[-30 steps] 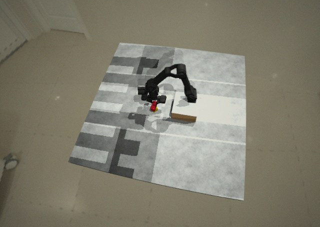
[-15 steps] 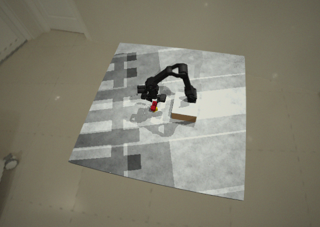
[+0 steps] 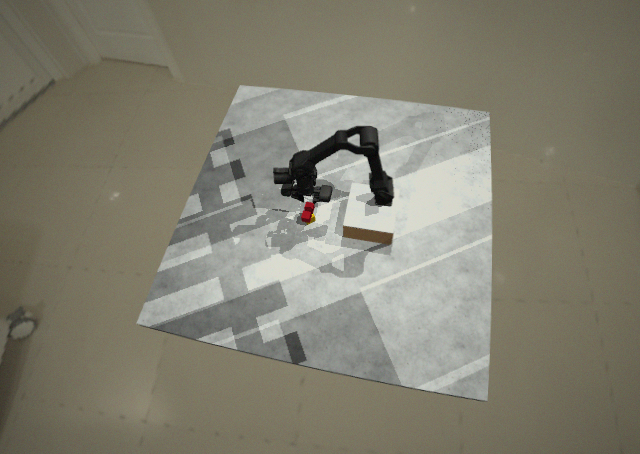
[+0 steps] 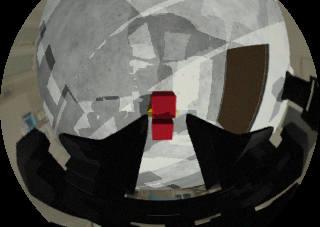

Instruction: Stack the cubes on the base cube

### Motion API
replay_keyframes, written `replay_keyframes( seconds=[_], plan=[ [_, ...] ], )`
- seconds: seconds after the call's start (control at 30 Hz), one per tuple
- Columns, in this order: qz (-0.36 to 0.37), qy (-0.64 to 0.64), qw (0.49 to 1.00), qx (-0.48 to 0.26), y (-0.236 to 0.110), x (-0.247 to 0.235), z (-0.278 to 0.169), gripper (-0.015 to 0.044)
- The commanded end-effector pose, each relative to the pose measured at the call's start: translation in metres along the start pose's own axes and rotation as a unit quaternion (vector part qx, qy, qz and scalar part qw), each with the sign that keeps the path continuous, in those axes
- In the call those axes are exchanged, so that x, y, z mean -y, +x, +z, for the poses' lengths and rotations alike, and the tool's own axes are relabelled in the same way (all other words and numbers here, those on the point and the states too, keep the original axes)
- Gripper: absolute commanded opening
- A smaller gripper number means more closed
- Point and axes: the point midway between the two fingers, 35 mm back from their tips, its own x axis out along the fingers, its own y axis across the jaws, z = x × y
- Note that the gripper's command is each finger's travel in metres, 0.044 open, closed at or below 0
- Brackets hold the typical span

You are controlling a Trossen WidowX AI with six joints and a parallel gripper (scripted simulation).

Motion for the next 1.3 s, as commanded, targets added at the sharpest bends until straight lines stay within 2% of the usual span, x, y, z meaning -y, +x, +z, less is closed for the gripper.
replay_keyframes(
  seconds=[0.0,0.63,0.83,0.9,1.17,1.27],
  plan=[
    [0.005,-0.002,1.0,-0.001,-0.008,-0.003,-0.001,0.0205],
    [0.005,-0.002,1.0,-0.001,-0.023,-0.003,-0.001,0.0205],
    [0.001,0.0,1.0,0.0,-0.023,0.0,-0.002,0.0362],
    [0.001,0.0,1.0,-0.001,-0.023,0.003,-0.021,0.04],
    [-0.001,0.0,1.0,-0.005,-0.026,0.042,-0.131,0.04],
    [-0.001,0.0,1.0,-0.006,-0.027,0.047,-0.14,0.04]
  ],
)
